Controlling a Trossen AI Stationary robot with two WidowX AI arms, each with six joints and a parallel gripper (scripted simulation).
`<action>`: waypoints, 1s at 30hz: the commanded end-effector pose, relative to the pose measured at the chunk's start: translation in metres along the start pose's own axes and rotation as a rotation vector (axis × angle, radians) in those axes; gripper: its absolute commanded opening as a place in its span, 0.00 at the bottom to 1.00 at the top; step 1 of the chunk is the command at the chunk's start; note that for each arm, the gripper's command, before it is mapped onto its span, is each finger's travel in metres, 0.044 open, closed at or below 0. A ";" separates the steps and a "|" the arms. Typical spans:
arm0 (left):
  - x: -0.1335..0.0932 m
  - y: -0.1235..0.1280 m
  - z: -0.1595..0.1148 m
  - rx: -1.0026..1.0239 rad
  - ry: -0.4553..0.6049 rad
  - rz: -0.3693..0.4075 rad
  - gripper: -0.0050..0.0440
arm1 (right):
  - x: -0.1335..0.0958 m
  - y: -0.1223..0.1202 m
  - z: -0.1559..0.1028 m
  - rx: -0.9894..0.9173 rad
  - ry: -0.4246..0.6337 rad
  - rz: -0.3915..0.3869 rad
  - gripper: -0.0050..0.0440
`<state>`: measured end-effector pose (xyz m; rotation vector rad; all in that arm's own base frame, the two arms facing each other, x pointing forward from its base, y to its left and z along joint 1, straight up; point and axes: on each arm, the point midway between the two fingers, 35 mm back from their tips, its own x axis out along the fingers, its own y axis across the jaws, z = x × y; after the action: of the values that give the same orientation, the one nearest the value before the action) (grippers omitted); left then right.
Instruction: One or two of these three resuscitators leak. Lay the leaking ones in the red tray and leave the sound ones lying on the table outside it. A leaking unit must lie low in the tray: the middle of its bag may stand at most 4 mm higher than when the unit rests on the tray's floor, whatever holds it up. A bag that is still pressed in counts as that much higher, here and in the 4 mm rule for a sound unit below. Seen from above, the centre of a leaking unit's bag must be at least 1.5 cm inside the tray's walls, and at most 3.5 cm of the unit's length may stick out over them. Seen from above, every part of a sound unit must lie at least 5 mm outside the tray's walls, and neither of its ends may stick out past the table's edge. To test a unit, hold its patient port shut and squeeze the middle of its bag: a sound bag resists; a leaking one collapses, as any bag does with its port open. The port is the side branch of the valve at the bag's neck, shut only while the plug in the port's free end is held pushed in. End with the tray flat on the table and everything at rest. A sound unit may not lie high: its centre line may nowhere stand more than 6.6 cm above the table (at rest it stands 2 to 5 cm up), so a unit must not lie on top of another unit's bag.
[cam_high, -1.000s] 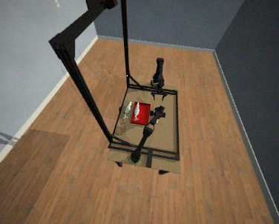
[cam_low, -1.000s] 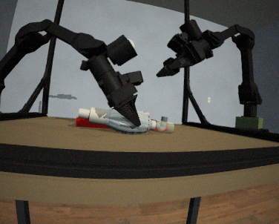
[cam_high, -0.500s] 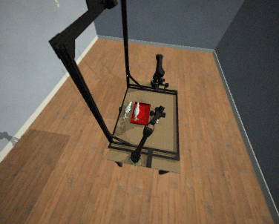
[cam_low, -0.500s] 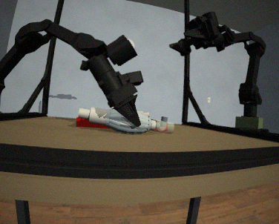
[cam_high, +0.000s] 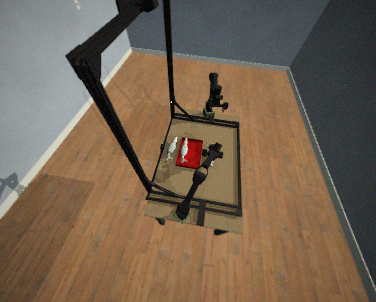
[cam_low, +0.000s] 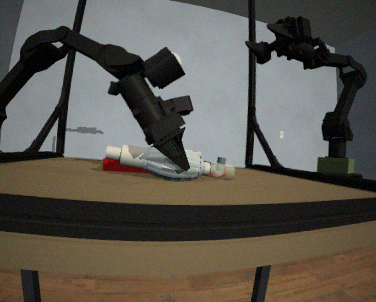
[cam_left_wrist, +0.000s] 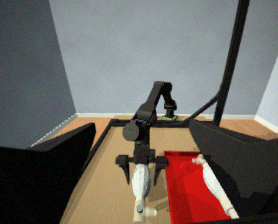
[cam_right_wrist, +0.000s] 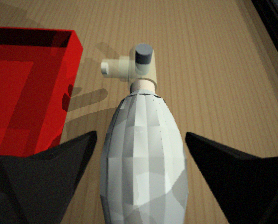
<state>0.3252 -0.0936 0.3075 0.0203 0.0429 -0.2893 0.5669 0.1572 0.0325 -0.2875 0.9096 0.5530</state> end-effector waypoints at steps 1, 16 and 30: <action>-0.012 0.001 0.008 -0.008 -0.050 0.005 1.00 | 0.000 0.000 0.000 0.001 0.000 -0.001 1.00; -0.024 0.024 0.014 -0.011 -0.089 0.080 1.00 | 0.001 -0.001 -0.001 0.002 0.001 -0.002 1.00; -0.012 0.048 -0.014 0.007 0.063 0.133 1.00 | 0.001 0.000 -0.001 0.002 0.003 0.000 1.00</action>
<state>0.3152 -0.0401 0.3178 0.0096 -0.0168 -0.1331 0.5671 0.1565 0.0325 -0.2868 0.9097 0.5518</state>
